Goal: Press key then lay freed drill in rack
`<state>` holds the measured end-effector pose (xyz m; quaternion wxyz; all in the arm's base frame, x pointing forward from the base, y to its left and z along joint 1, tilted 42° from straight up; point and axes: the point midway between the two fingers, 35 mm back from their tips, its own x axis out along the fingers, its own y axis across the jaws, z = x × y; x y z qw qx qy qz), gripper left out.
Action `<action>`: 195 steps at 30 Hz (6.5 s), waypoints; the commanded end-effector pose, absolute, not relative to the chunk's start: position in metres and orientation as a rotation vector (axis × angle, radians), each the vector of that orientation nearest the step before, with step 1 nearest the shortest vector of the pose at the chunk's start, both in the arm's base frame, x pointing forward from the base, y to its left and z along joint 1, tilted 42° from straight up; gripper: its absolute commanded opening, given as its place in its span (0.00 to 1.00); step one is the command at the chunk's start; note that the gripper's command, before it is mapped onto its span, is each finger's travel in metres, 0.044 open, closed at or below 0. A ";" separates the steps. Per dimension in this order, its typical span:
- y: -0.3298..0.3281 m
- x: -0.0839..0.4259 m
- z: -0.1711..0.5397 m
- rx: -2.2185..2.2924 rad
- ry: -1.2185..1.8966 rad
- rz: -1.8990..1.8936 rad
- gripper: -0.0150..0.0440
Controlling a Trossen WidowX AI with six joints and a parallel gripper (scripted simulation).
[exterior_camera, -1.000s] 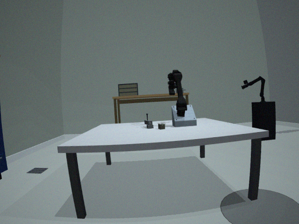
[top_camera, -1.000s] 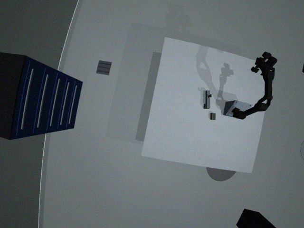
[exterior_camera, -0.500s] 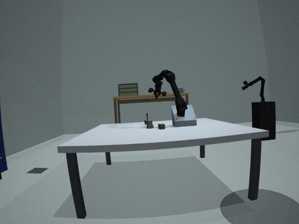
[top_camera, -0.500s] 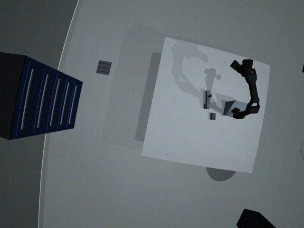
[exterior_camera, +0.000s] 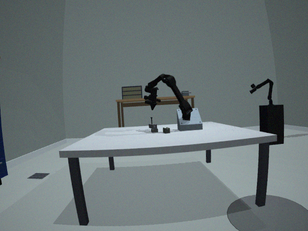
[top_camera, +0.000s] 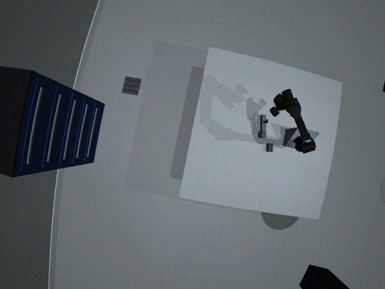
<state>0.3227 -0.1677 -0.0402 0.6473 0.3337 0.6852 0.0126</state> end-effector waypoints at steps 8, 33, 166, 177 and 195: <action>-0.047 0.317 -0.003 0.286 1.460 0.848 0.25; -0.037 0.315 -0.015 0.287 1.460 0.848 0.25; 0.076 0.283 0.047 -0.618 0.743 1.542 1.00; 0.111 0.256 0.053 -0.871 0.444 1.706 1.00; 0.116 0.257 0.042 -0.871 0.444 1.706 1.00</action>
